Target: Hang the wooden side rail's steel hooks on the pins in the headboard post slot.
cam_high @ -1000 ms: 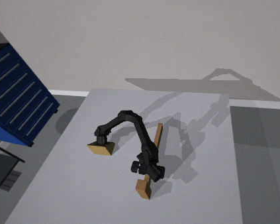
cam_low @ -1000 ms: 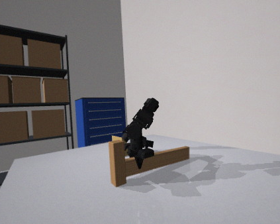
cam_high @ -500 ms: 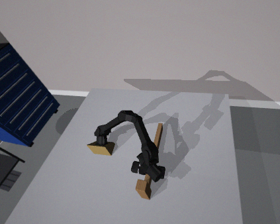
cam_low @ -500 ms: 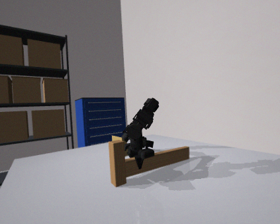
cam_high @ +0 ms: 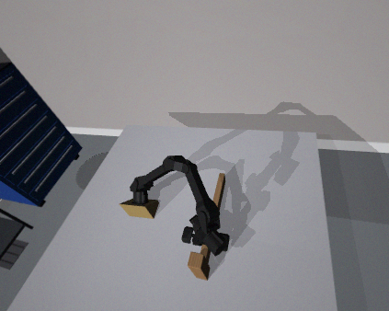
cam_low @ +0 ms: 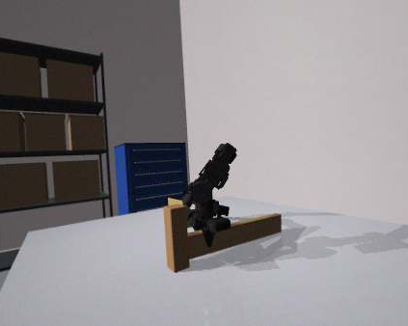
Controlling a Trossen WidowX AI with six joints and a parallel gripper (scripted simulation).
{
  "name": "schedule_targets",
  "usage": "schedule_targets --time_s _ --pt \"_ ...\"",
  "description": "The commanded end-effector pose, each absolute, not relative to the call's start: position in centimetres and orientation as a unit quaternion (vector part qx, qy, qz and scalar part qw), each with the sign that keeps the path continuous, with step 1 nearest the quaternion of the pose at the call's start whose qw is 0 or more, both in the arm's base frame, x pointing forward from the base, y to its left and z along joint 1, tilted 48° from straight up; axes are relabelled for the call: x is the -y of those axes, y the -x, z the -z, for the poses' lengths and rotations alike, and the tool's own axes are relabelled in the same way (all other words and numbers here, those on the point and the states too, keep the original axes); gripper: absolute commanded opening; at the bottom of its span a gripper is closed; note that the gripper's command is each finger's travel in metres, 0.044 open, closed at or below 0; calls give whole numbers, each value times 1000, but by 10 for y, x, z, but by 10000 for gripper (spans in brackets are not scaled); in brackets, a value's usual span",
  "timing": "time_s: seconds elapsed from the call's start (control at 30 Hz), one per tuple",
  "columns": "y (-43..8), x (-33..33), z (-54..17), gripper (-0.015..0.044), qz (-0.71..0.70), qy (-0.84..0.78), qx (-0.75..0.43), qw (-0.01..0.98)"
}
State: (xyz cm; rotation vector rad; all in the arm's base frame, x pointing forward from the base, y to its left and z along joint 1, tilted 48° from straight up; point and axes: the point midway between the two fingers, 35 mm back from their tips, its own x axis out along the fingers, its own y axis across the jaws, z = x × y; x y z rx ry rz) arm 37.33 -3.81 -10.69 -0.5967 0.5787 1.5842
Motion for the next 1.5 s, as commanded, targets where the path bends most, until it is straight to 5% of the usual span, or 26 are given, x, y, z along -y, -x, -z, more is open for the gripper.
schedule_targets --time_s 0.0,1.47 --pt "-373 40 108 0 -688 261 -255 627" --pt "-372 35 113 0 -688 261 -255 627"
